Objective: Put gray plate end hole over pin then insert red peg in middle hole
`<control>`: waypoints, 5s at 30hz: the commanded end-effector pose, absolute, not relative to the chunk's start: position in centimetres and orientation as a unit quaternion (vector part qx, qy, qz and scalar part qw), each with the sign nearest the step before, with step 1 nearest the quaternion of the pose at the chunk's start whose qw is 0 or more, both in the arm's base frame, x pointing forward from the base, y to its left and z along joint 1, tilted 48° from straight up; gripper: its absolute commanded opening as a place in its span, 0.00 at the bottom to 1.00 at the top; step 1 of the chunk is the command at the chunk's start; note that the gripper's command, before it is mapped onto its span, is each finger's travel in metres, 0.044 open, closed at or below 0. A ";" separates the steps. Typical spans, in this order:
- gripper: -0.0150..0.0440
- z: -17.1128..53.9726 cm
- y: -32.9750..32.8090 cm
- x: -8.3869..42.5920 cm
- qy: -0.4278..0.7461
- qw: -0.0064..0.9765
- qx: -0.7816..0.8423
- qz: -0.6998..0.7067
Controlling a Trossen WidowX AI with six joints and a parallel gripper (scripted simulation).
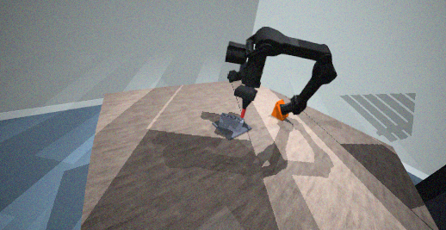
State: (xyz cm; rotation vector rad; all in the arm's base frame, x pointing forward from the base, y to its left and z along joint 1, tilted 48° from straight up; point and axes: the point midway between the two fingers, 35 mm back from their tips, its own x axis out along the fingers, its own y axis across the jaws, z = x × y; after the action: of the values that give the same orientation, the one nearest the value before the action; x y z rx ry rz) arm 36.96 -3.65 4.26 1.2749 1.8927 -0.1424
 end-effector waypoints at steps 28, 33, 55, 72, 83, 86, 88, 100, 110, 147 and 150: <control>0.25 1.1 -5.5 38.5 0.756 0.419 0.500 -0.049; 0.25 1.1 -5.5 38.5 0.756 0.419 0.500 -0.049; 0.25 1.1 -5.5 38.5 0.756 0.419 0.500 -0.049; 0.25 1.1 -5.5 38.5 0.756 0.419 0.500 -0.049; 0.25 1.1 -5.6 38.5 0.755 0.418 0.503 -0.049; 0.25 1.0 -5.5 38.5 0.755 0.418 0.503 -0.049; 0.25 0.8 -5.3 38.4 0.755 0.418 0.503 -0.049; 0.25 -0.2 -4.3 38.2 0.756 0.419 0.501 -0.049; 0.25 0.0 -4.6 38.3 0.756 0.422 0.498 -0.048; 0.51 -0.1 -4.2 38.4 0.757 0.423 0.496 -0.048; 0.51 -0.1 -4.2 38.4 0.757 0.423 0.496 -0.048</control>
State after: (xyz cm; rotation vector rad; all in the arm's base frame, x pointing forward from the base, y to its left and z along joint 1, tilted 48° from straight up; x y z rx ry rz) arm 38.37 -4.19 -0.07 1.2414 1.8942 -0.1208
